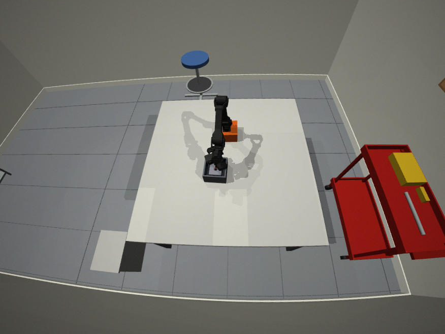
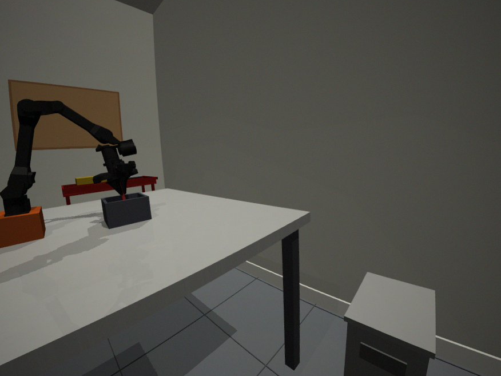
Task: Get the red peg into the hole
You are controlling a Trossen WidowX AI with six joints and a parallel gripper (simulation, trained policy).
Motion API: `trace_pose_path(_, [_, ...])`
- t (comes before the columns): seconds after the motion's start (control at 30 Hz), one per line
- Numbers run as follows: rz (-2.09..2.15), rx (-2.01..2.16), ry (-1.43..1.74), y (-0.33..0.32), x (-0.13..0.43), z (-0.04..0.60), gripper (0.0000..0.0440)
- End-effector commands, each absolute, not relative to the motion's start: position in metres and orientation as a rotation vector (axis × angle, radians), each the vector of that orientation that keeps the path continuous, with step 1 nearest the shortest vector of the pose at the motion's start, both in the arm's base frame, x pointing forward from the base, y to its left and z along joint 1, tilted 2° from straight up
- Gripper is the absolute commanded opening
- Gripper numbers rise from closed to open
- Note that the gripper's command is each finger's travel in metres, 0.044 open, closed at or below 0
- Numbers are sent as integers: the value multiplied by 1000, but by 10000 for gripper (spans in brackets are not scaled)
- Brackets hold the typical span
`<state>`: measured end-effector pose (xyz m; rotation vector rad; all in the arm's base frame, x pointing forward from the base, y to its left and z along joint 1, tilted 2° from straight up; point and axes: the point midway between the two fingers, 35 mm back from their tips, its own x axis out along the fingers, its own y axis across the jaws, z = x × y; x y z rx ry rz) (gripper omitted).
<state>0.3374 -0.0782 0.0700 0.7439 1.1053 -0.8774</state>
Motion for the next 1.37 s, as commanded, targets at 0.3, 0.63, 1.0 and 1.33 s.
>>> trace_pose_path(0.3, [-868, 696, 1189, -89, 345, 40, 150])
trace_pose_path(0.63, [-847, 650, 1162, -109, 374, 46, 361])
trace_pose_path(1.0, [-849, 635, 1054, -137, 404, 63, 440])
trace_pose_path(1.33, [-860, 633, 993, -152, 415, 73, 440])
